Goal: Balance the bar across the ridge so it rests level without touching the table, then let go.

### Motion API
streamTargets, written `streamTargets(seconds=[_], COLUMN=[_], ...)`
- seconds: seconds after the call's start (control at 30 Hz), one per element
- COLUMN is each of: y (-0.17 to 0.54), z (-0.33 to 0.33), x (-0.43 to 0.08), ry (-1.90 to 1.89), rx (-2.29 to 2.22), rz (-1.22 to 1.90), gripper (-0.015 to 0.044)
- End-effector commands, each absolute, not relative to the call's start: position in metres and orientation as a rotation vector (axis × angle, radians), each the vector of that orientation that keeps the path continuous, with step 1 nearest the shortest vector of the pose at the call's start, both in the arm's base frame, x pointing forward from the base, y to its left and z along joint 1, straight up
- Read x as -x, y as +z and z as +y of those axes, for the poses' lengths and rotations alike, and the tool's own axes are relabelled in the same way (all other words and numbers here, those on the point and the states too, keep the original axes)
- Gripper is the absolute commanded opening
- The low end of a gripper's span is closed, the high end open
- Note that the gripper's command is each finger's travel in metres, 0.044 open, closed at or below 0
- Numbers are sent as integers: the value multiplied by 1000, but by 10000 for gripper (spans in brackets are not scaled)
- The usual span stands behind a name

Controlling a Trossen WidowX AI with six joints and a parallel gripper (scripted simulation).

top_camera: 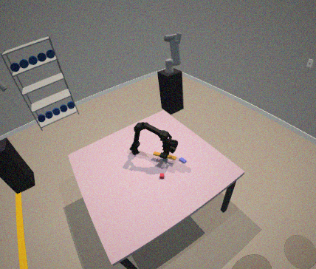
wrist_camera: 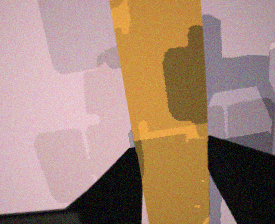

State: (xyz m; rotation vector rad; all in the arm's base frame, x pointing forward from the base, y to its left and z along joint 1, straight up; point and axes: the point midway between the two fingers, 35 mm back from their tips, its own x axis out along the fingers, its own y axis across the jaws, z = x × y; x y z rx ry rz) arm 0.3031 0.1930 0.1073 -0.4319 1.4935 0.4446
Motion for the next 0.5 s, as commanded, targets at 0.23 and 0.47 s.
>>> streamTargets(seconds=[0.23,0.47], y=[106,105], z=[193,193], x=[-303,-303], ry=[443,443], rx=[428,428], rz=[1494,1494], gripper=[0,0])
